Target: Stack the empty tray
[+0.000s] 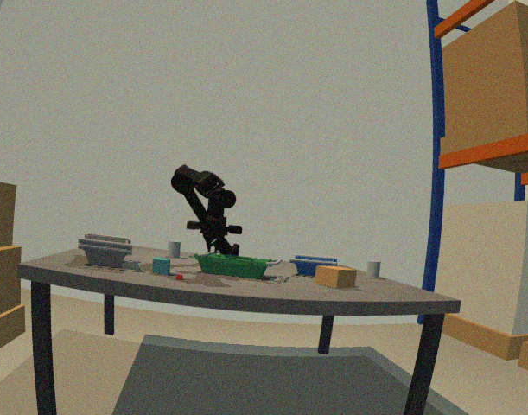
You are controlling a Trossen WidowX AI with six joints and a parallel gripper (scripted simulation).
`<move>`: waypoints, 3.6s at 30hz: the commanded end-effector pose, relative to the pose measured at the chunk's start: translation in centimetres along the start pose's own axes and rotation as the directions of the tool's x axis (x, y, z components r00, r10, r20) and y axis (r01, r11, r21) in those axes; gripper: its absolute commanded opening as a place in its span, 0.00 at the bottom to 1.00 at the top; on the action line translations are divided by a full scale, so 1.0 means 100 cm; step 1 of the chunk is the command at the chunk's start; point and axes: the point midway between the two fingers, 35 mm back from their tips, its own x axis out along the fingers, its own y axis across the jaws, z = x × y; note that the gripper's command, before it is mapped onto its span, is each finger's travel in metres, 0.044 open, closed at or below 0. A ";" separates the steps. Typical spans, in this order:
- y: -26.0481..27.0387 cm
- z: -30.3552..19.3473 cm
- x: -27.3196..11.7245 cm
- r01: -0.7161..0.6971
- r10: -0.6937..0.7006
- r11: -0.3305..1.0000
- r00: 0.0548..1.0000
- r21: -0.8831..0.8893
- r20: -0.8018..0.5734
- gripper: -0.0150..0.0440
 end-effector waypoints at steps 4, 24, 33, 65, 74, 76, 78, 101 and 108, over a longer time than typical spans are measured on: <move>-0.005 0.002 -0.029 0.004 -0.004 1.000 1.000 0.006 0.010 0.40; -0.002 0.002 -0.022 0.001 -0.001 1.000 1.000 0.001 0.012 0.40; -0.002 0.002 -0.024 0.001 -0.001 1.000 1.000 0.001 0.012 0.40; 0.232 0.002 -0.029 -0.010 0.010 1.000 1.000 0.014 0.012 0.40; 0.233 0.004 -0.009 -0.009 0.009 1.000 1.000 0.013 0.012 0.40; 0.233 0.004 -0.003 -0.009 0.009 1.000 1.000 0.012 0.012 0.40; 0.233 0.004 0.002 -0.008 0.008 1.000 1.000 0.012 0.012 0.40; 0.214 0.003 0.001 -0.006 0.006 1.000 1.000 0.010 0.011 0.40; 0.197 0.002 -0.004 -0.005 0.005 1.000 1.000 0.010 0.011 0.40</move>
